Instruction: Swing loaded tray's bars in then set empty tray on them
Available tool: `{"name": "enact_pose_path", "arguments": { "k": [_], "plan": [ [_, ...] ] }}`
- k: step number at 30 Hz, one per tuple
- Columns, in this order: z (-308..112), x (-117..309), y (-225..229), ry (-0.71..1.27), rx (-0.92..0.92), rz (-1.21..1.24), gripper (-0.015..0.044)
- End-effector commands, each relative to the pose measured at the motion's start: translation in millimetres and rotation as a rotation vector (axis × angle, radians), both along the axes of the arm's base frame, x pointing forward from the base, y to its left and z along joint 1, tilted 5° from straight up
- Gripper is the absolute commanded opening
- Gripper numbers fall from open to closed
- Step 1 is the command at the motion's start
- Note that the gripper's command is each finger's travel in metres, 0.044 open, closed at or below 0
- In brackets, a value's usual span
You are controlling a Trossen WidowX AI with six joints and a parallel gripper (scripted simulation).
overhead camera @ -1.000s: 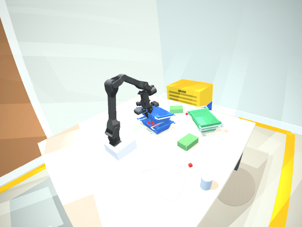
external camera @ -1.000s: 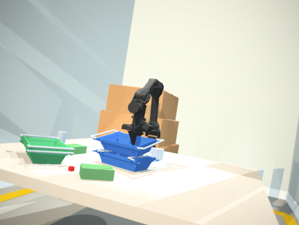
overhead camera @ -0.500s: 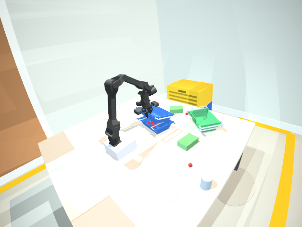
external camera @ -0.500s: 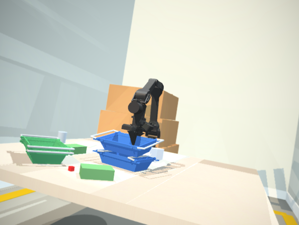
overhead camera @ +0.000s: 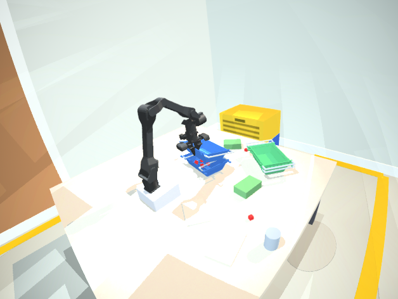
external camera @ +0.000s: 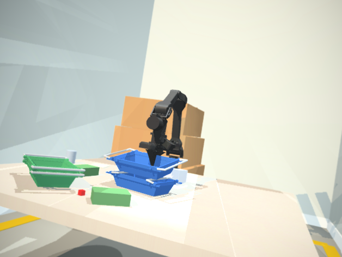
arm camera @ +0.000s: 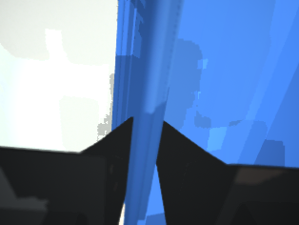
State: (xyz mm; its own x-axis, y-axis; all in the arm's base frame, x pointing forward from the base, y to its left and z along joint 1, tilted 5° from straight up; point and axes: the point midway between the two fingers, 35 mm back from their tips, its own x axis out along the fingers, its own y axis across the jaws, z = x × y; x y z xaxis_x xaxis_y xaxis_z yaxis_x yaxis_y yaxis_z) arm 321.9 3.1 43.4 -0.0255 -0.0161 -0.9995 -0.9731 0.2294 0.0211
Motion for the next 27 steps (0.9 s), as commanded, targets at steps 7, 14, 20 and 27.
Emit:
{"name": "enact_pose_path", "arguments": {
  "k": [7, 14, 20, 27],
  "plan": [
    [-6.4, -5.2, 1.0, 0.016, 0.005, -0.002, 0.0000],
    [-12.2, -10.1, 1.9, 0.030, 0.009, -0.005, 0.0000],
    [-12.2, -10.1, 1.9, 0.030, 0.009, -0.005, 0.0000],
    [-12.2, -10.1, 1.9, 0.030, 0.009, -0.005, 0.0000]
  ]
}}
